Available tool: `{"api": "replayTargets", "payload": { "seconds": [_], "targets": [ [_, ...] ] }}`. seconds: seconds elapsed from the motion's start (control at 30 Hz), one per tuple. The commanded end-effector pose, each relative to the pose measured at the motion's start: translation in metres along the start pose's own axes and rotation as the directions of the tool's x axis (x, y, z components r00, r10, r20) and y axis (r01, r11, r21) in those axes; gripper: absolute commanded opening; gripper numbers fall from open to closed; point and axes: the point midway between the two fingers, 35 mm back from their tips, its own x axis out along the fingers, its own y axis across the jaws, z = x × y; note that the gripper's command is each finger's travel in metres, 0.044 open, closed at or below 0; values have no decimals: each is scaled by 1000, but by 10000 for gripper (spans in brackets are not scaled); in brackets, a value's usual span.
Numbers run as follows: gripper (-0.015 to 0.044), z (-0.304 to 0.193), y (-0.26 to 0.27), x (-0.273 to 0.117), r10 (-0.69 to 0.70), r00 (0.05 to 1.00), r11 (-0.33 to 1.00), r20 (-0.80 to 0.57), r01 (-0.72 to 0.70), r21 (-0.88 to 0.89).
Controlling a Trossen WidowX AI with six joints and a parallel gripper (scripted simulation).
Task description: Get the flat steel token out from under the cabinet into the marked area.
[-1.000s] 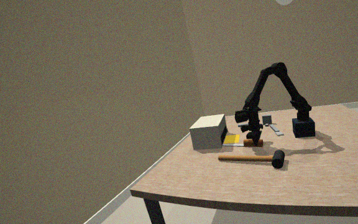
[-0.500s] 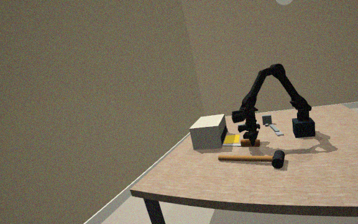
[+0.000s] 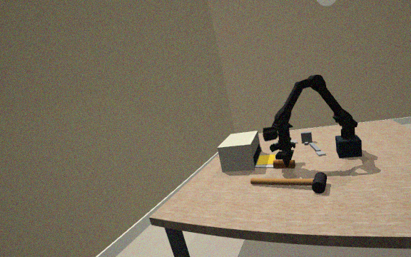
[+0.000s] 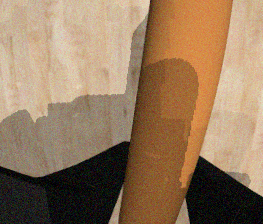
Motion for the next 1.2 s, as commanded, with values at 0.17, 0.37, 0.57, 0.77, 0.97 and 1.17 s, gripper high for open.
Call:
{"api": "replayTargets", "payload": {
  "seconds": [0.17,0.37,0.57,0.77,0.97,1.17],
  "targets": [
    [0,13,0,0,3,1000,1000,3,-3,-1],
    [0,19,0,0,3,1000,1000,3,-3,-1],
    [0,26,0,-1,2,1000,1000,4,-2,-1],
    [0,32,0,-1,2,1000,1000,4,-2,-1],
    [0,38,-1,-1,2,1000,1000,5,-2,-1],
    [0,44,-1,-1,2,1000,1000,5,-2,-1]
  ]
}}
